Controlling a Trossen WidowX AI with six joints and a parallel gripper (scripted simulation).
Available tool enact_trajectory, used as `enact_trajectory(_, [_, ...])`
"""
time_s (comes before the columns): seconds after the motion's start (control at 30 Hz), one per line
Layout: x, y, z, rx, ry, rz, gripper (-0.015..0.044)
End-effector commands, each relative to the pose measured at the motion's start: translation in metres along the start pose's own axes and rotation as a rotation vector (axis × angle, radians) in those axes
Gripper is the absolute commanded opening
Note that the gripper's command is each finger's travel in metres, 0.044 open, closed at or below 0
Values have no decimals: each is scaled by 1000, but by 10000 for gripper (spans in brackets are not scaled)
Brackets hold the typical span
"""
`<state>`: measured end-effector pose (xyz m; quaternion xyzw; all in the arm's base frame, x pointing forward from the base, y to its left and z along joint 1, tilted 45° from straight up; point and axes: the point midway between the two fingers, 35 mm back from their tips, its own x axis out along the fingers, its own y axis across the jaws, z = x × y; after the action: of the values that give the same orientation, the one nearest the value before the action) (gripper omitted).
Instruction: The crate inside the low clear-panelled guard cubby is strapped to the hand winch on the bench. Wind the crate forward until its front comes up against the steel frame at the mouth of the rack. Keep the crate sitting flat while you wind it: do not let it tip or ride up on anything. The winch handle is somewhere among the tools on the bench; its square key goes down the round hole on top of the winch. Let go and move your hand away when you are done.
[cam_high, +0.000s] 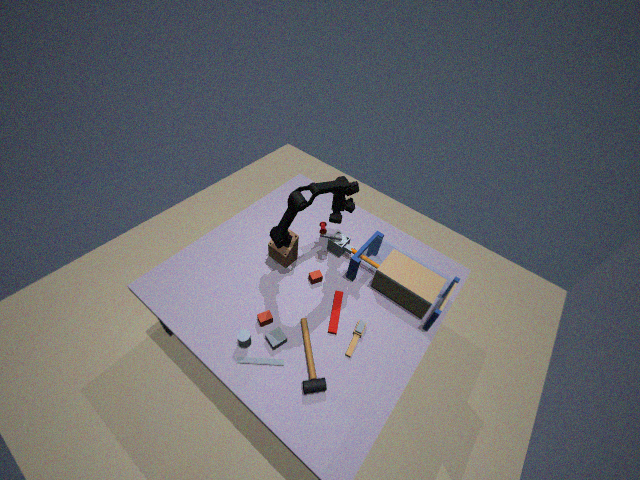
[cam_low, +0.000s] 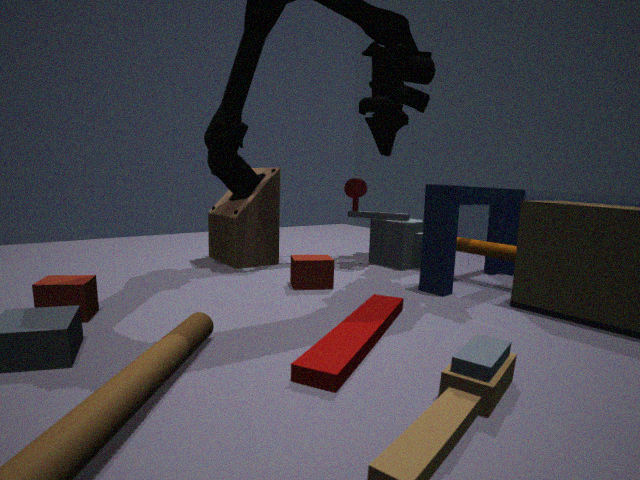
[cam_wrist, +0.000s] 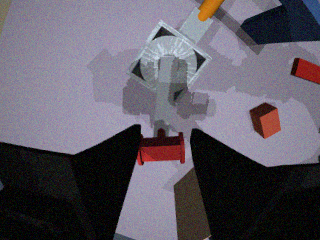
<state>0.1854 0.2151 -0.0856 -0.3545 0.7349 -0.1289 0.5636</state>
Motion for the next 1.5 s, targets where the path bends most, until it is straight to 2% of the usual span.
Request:
enact_trajectory(0.0, [0,0,0,0,-2,2,72])
enact_trajectory(0.1, [0,0,0,0,-2,2,0])
enact_trajectory(1.47, [0,0,0,0,21,-12,0])
